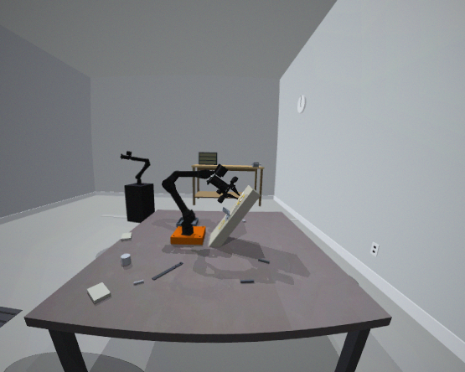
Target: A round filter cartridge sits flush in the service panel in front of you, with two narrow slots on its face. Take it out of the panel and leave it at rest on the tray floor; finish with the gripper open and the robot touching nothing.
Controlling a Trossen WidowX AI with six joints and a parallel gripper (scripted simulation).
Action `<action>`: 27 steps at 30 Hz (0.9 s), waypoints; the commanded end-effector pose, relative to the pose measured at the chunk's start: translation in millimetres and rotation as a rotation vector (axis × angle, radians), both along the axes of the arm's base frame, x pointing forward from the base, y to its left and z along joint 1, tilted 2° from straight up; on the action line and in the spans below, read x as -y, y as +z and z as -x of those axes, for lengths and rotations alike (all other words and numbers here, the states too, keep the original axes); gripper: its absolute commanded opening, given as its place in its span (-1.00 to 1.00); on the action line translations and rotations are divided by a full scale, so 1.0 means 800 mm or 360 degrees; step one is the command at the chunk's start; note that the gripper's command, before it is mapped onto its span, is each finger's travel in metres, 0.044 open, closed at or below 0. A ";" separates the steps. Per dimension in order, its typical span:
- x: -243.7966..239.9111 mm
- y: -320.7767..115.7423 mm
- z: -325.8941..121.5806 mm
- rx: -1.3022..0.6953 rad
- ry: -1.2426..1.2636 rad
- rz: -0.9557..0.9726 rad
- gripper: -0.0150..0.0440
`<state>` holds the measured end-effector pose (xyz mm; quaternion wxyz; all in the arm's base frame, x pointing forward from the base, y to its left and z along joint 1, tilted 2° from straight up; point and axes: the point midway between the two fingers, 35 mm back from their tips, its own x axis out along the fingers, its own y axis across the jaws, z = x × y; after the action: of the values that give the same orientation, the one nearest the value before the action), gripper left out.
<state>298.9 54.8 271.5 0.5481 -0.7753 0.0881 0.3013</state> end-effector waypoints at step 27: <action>-0.002 -0.013 -0.012 -0.0010 -0.0009 0.0000 -0.13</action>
<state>308.0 56.5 260.6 0.5477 -0.7745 0.0905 0.3032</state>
